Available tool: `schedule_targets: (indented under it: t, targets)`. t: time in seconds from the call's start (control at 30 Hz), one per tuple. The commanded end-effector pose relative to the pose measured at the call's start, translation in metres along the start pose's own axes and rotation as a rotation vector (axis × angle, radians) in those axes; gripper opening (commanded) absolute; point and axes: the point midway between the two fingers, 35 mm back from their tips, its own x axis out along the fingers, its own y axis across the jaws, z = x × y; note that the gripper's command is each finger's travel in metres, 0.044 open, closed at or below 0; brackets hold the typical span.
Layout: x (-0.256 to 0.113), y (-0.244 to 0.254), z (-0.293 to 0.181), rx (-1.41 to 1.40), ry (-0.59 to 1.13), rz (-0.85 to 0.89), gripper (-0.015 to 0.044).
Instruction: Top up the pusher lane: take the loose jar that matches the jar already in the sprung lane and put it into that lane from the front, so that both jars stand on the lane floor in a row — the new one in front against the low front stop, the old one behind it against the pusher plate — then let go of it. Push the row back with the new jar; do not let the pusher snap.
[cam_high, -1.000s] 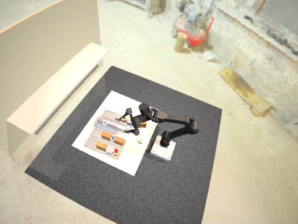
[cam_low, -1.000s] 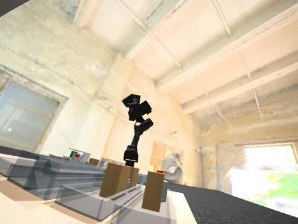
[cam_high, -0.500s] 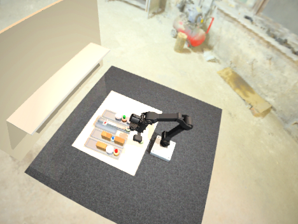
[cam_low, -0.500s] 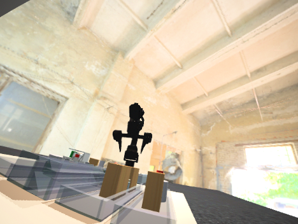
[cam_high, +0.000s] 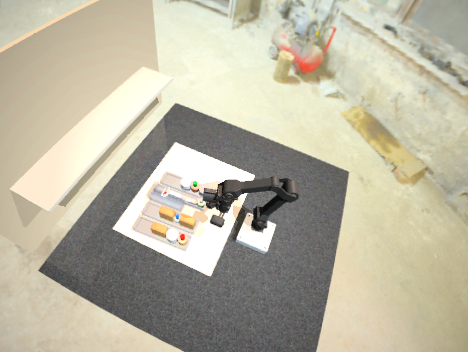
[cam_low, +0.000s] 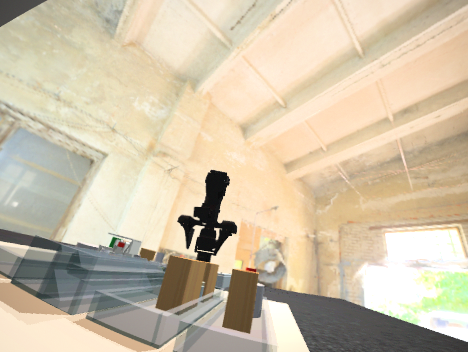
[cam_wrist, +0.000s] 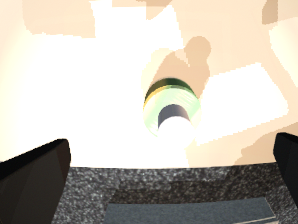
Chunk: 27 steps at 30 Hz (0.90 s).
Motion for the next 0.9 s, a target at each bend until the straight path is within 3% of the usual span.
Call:
schedule_targets:
  t: [0.0, 0.87]
  targets:
    - [0.024, -0.002, -0.006, 0.005, 0.024, -0.014, 0.044]
    - [0.059, -0.003, -0.007, 0.005, 0.024, -0.014, 0.044]
